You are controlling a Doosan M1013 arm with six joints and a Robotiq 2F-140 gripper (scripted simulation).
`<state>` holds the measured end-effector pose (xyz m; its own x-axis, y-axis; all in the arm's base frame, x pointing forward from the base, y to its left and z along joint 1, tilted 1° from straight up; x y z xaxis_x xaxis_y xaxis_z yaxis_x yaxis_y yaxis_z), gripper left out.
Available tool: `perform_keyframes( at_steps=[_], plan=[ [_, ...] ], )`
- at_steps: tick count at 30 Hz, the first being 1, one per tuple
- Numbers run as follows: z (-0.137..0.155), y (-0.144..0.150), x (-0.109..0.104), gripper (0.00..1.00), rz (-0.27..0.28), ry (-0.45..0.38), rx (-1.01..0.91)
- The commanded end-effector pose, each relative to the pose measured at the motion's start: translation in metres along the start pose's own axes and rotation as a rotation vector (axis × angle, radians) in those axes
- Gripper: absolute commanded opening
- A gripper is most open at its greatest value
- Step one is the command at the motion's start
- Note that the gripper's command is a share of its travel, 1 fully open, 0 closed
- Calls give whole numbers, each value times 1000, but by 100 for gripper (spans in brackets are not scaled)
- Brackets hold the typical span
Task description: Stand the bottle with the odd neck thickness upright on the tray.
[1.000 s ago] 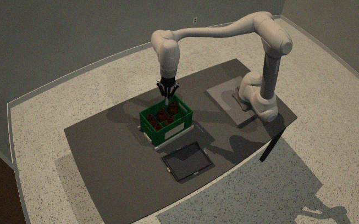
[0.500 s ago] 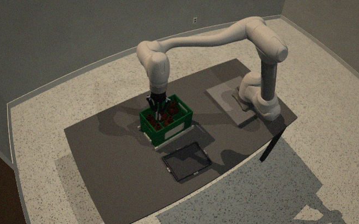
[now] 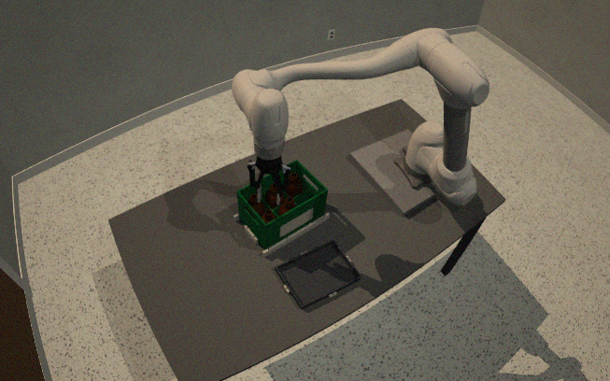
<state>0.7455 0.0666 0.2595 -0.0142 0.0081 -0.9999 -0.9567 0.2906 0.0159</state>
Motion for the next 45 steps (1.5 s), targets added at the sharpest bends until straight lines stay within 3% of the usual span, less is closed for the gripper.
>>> perform_keyframes(
  at_steps=[1, 26, 45],
  plan=[
    [0, 0, 0, 38, 0, 0, 0],
    [0, 0, 1, 38, 0, 0, 0],
    [0, 0, 16, 38, 0, 0, 0]
  ],
)
Point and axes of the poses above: the point where the finger pads meet when closed, its own x axis out along the fingers, its own y axis across the jaws, z = x × y, the point moved 4 cm from there along -x, back along the fingers, and after that the axes turned 14 degrees about -x, right-handed, at the moved point
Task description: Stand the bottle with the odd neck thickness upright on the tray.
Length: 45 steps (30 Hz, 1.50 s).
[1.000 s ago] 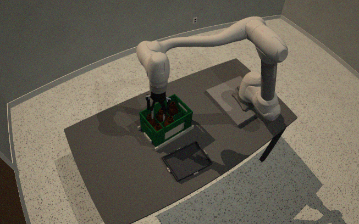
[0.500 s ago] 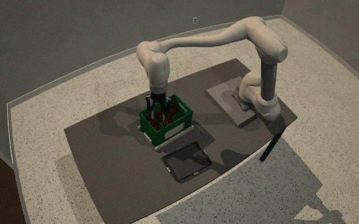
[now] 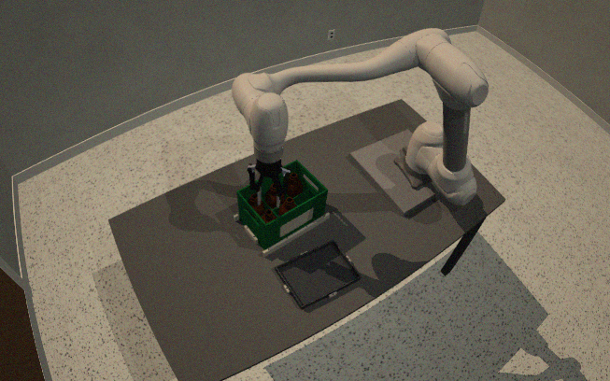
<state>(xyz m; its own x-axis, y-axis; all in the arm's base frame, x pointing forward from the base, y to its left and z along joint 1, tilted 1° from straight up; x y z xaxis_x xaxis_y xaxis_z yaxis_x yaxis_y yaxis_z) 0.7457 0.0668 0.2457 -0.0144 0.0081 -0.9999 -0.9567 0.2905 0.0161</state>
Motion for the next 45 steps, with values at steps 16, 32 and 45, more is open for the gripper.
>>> perform_keyframes(
  at_steps=[16, 32, 45],
  plan=[
    [0, -1, 20, 38, 0, 0, 0],
    [0, -1, 29, 38, 0, 0, 0],
    [0, -1, 29, 38, 0, 0, 0]
  ],
)
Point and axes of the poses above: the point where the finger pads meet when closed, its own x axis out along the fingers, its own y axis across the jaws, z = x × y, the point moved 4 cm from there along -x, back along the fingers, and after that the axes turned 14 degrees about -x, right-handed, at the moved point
